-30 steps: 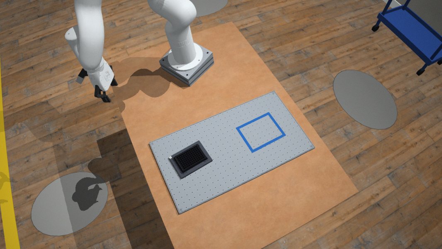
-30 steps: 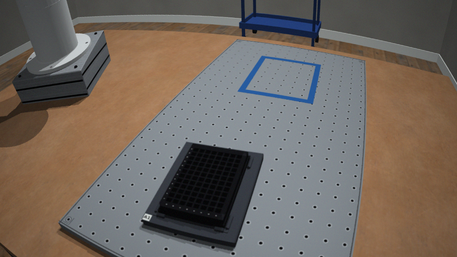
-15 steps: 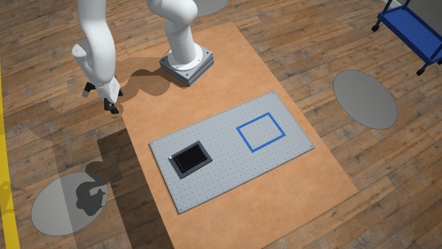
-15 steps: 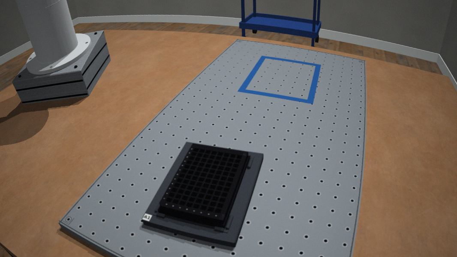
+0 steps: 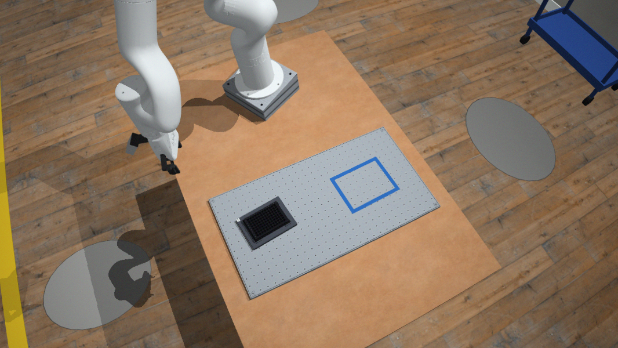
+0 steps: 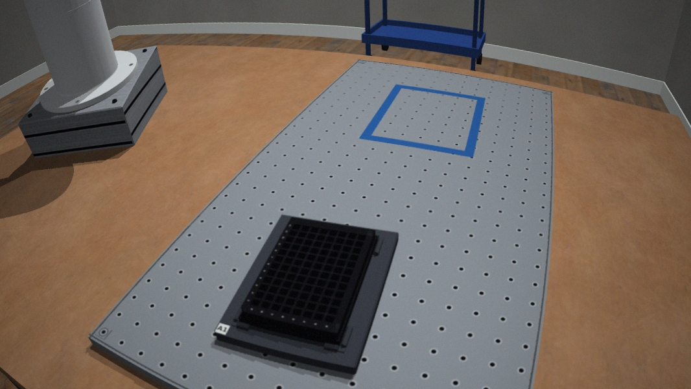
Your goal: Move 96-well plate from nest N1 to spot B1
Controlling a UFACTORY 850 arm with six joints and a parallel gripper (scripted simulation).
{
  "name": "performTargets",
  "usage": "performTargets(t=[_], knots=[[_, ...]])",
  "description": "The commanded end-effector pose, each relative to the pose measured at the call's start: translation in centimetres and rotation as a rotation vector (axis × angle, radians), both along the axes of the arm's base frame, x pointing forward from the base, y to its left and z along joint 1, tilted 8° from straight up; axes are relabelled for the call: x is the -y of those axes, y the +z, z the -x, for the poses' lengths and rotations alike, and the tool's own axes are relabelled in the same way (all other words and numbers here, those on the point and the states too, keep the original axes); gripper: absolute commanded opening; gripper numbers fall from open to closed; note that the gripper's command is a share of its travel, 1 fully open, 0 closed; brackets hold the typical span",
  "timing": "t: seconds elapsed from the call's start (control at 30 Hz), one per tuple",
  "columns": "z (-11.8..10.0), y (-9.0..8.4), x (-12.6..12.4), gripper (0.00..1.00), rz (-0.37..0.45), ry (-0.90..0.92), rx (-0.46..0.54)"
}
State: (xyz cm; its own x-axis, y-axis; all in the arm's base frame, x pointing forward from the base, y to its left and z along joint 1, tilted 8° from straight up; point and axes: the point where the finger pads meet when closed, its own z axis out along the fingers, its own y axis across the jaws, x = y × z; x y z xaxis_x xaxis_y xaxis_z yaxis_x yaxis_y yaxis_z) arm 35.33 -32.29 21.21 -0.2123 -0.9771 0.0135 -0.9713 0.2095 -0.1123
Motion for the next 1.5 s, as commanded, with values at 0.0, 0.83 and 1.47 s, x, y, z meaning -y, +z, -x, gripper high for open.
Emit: performTargets(t=[0.0,0.83,1.47], knots=[[-1.4,-0.5,-0.6,1.00,0.014,0.042,-0.017],[-9.2,-4.5,-6.1,1.00,0.050,0.176,-0.048],[-13.3,-6.8,-10.2,1.00,0.088,0.314,-0.062]])
